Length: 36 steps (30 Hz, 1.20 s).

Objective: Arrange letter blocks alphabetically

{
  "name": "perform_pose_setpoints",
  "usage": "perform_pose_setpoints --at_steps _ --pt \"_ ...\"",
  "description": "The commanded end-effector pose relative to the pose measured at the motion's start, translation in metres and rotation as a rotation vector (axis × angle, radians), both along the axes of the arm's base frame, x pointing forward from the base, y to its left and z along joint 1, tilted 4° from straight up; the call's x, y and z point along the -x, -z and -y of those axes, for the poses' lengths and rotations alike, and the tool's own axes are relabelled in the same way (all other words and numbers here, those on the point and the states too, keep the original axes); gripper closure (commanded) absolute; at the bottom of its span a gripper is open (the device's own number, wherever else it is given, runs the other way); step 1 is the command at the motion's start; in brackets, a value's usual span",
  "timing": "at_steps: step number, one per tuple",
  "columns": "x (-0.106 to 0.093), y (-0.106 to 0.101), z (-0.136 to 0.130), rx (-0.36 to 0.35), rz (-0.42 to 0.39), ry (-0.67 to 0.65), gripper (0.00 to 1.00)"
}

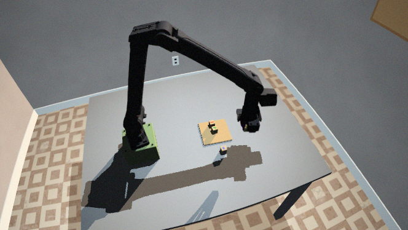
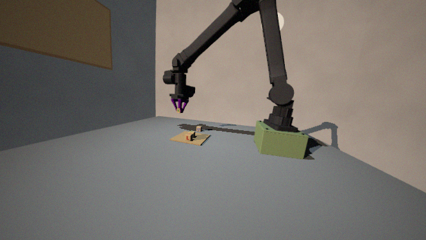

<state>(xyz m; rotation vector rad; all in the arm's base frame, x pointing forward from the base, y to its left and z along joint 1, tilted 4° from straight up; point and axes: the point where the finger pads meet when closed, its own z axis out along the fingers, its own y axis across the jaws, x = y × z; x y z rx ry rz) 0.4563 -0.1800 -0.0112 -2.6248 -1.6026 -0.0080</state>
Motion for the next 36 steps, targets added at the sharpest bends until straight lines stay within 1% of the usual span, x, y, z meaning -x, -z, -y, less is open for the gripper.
perform_pose_setpoints --at_steps 1,2,3,5,7,9,10,11,13,15,16,18,22,24,26,28,32,36 --pt "0.028 -0.028 -0.04 0.016 0.056 -0.161 0.8" --pt "0.044 -0.029 -0.053 0.014 0.058 -0.209 0.8" --pt "0.044 -0.029 -0.053 0.014 0.058 -0.209 0.8" --pt "0.071 -0.028 -0.073 0.011 0.061 -0.29 0.8" --pt "0.087 -0.027 -0.083 0.01 0.063 -0.334 0.8" --pt "0.087 -0.027 -0.083 0.01 0.063 -0.334 0.8" --pt "0.092 -0.027 -0.076 0.012 0.062 -0.318 0.8" --pt "0.093 -0.027 -0.076 0.012 0.062 -0.32 0.8" --pt "0.097 -0.014 -0.077 -0.003 0.031 -0.319 0.8" --pt "0.096 -0.014 -0.078 -0.003 0.031 -0.321 0.8" --pt "0.095 -0.015 -0.083 -0.002 0.033 -0.335 0.8" --pt "0.09 -0.027 -0.084 0.012 0.062 -0.341 0.8" --pt "0.091 -0.026 -0.081 0.012 0.061 -0.332 0.8" --pt "0.093 -0.021 -0.082 0.006 0.05 -0.333 0.8" --pt "0.093 -0.021 -0.082 0.006 0.05 -0.333 0.8" --pt "0.095 -0.011 -0.083 -0.003 0.03 -0.33 0.8" --pt "0.095 0.0 -0.086 -0.003 0.03 -0.33 0.8" --pt "0.096 0.017 -0.087 -0.003 0.029 -0.321 0.8"
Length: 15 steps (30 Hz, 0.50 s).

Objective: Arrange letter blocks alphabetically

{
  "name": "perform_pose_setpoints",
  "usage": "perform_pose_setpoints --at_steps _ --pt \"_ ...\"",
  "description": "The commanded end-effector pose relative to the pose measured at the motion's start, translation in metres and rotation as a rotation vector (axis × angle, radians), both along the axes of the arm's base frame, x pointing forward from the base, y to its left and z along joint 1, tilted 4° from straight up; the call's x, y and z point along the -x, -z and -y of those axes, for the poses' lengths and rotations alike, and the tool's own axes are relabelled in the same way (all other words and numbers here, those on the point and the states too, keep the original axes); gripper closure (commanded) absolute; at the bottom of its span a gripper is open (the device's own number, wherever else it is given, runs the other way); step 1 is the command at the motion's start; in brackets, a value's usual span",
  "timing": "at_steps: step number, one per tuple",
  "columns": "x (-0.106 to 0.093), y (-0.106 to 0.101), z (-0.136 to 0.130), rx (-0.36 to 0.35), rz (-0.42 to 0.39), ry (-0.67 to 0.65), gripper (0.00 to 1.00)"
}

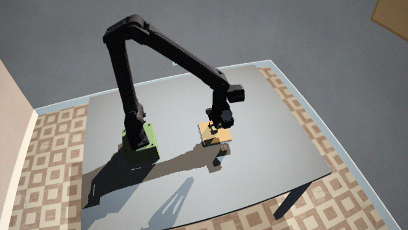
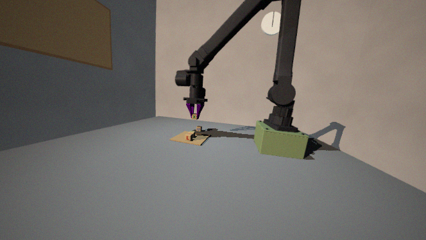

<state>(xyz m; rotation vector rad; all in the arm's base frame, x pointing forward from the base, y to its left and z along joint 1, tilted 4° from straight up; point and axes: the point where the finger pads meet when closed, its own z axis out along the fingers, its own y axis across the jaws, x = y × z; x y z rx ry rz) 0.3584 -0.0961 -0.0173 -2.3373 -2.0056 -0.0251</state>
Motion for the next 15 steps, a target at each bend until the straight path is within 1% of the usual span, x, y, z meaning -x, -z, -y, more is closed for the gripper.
perform_pose_setpoints --at_steps 1,5,7,8,11,15 --pt "-0.001 0.016 -0.003 0.003 0.008 0.004 0.8" --pt "-0.001 0.036 -0.006 0.003 0.008 0.001 0.8" --pt "-0.001 0.036 -0.006 0.003 0.008 0.001 0.8" --pt "0.0 0.041 -0.003 0.003 0.007 0.01 0.8" --pt "0.0 0.054 -0.005 0.003 0.007 0.005 0.8" --pt "0.001 0.067 -0.007 0.003 0.006 0.004 0.8"
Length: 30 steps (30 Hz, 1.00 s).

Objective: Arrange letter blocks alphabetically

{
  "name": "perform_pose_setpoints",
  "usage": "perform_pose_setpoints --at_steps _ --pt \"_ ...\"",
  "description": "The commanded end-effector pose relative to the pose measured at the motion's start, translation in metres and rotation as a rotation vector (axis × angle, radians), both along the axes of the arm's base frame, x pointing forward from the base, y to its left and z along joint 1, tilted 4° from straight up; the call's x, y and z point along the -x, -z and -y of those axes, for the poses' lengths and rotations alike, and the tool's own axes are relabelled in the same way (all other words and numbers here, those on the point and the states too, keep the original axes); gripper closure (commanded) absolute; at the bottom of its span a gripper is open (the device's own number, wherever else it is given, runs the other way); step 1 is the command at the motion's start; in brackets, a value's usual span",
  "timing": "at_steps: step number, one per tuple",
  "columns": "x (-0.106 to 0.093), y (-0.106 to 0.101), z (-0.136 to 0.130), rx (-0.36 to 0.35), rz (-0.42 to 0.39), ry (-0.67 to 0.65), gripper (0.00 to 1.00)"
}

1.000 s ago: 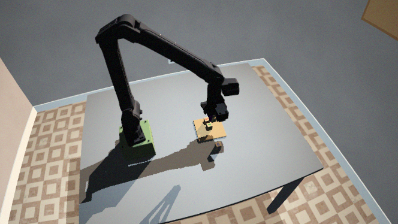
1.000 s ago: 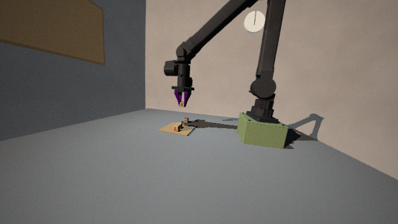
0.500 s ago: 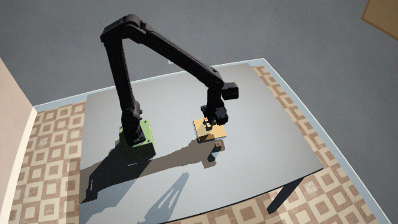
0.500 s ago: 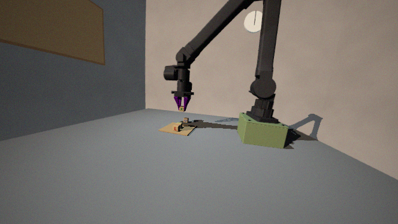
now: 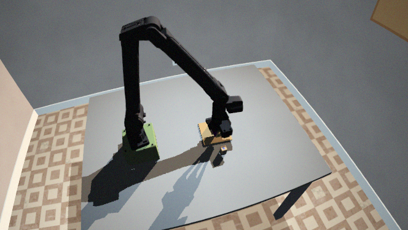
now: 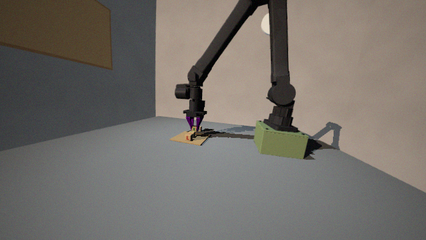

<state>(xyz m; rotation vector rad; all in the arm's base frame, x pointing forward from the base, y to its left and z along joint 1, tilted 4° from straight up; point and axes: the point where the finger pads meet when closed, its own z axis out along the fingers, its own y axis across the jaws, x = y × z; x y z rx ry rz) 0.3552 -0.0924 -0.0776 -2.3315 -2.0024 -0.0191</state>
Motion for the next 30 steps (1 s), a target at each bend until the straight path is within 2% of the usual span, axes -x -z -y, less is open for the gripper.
perform_pose_setpoints --at_steps 1,3,5,30 --pt "-0.002 0.009 -0.002 0.005 0.014 0.006 0.8" --pt "-0.002 0.012 -0.002 0.005 0.013 0.008 0.8" --pt "-0.009 0.002 0.0 0.015 0.048 0.007 0.8" --pt "-0.008 0.005 -0.001 0.013 0.042 0.005 0.8"
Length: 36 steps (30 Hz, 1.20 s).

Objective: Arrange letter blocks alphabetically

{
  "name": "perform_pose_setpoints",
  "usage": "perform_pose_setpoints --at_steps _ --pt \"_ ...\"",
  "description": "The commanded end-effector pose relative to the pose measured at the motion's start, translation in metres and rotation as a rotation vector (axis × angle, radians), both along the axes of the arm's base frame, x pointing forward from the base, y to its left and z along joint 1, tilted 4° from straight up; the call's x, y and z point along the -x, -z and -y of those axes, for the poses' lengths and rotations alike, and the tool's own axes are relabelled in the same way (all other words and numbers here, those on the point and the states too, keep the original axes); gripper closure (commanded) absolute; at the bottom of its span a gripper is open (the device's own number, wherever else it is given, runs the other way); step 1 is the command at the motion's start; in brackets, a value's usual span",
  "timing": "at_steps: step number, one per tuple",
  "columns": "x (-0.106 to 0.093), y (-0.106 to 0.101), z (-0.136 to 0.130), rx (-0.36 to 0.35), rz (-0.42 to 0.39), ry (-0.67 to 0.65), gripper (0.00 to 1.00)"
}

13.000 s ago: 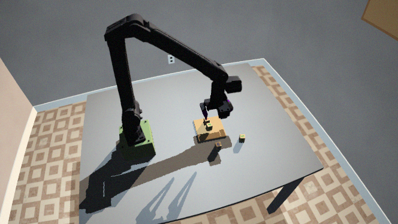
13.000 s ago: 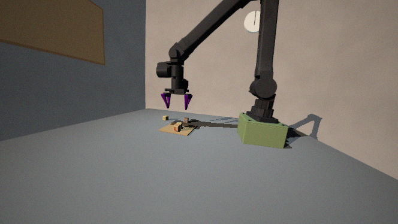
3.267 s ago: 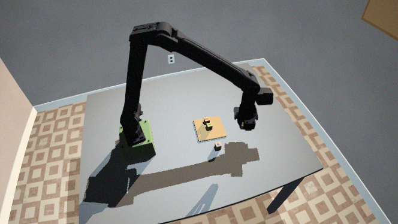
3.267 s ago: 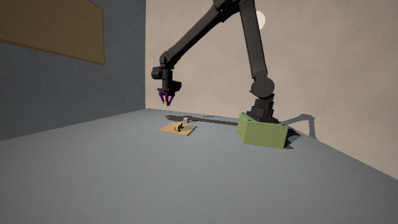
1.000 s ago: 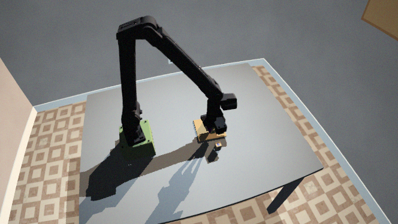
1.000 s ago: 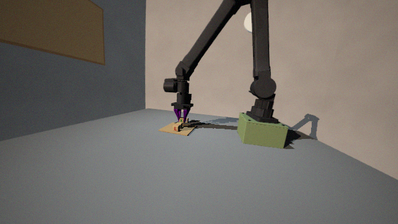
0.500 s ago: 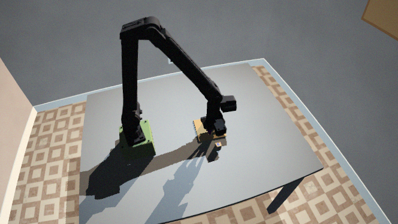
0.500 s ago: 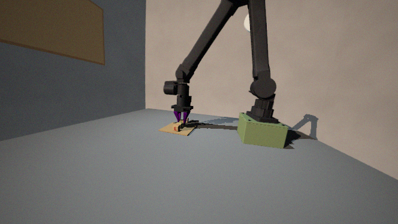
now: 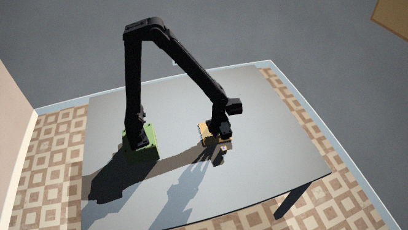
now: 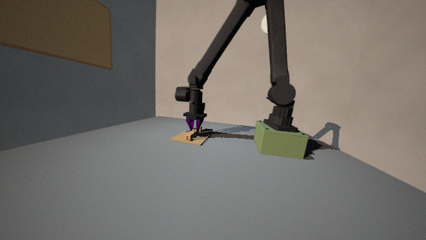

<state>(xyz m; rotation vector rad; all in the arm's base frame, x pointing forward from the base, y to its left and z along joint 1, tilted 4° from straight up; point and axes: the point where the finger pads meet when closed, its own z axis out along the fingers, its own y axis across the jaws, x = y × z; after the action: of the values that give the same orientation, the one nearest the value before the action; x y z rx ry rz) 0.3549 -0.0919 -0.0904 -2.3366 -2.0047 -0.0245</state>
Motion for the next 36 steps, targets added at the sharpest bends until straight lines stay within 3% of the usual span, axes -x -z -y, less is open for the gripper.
perform_pose_setpoints --at_steps 1,18,36 --pt "-0.008 -0.008 -0.001 0.011 0.036 0.004 0.8" --pt "-0.024 -0.008 0.003 0.014 0.046 0.002 0.8" --pt "-0.025 -0.008 0.004 0.014 0.047 0.003 0.8"
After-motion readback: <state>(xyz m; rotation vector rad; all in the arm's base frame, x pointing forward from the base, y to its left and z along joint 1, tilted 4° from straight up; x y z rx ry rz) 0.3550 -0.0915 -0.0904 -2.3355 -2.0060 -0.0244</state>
